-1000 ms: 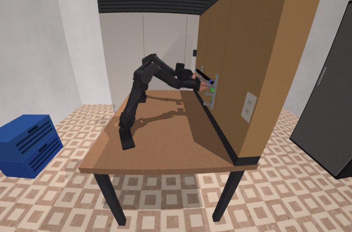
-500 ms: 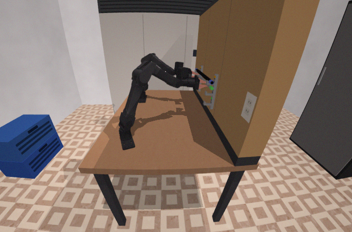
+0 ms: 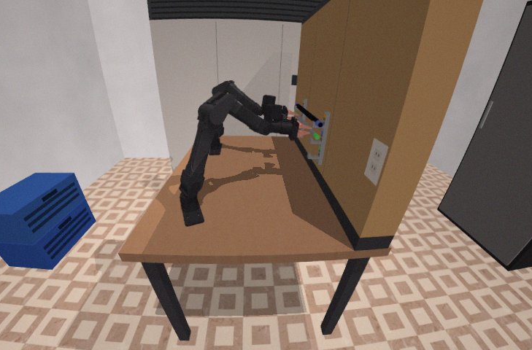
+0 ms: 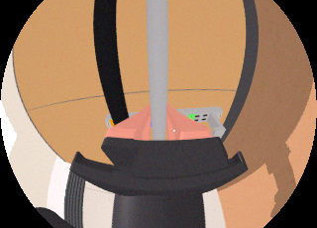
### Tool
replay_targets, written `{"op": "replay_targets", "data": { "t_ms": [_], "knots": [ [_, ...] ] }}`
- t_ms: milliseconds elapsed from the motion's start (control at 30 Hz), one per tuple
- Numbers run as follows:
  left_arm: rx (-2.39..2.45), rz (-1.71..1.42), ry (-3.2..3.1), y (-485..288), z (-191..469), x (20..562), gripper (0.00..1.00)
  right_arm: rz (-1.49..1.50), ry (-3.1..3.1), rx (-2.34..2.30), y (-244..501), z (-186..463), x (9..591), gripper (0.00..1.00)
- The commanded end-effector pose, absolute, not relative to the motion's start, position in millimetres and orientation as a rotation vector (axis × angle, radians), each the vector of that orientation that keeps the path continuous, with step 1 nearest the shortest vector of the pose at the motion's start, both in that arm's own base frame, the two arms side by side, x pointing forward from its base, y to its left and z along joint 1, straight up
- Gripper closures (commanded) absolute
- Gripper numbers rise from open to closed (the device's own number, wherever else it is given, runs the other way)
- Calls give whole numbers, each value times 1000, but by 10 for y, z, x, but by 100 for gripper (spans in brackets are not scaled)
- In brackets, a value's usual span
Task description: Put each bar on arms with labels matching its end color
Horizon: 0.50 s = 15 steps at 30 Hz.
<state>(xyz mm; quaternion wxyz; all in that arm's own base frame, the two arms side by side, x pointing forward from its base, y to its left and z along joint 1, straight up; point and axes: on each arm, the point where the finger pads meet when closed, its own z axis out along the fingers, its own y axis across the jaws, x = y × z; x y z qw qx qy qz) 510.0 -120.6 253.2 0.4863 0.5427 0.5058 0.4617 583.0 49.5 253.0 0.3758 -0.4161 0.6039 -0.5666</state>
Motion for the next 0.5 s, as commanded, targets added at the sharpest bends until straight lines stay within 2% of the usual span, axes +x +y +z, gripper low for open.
{"op": "replay_targets", "data": {
  "t_ms": [0, 467],
  "knots": [
    [1234, 1167, 1164, -1209, 2922, 5025, 100, -1493, 1495, -994, 473, 2893, 5728, 100],
    [1234, 1167, 1164, -1203, 2936, 4922, 100, -1493, 1495, -994, 513, 2906, 5634, 100]
  ]
}}
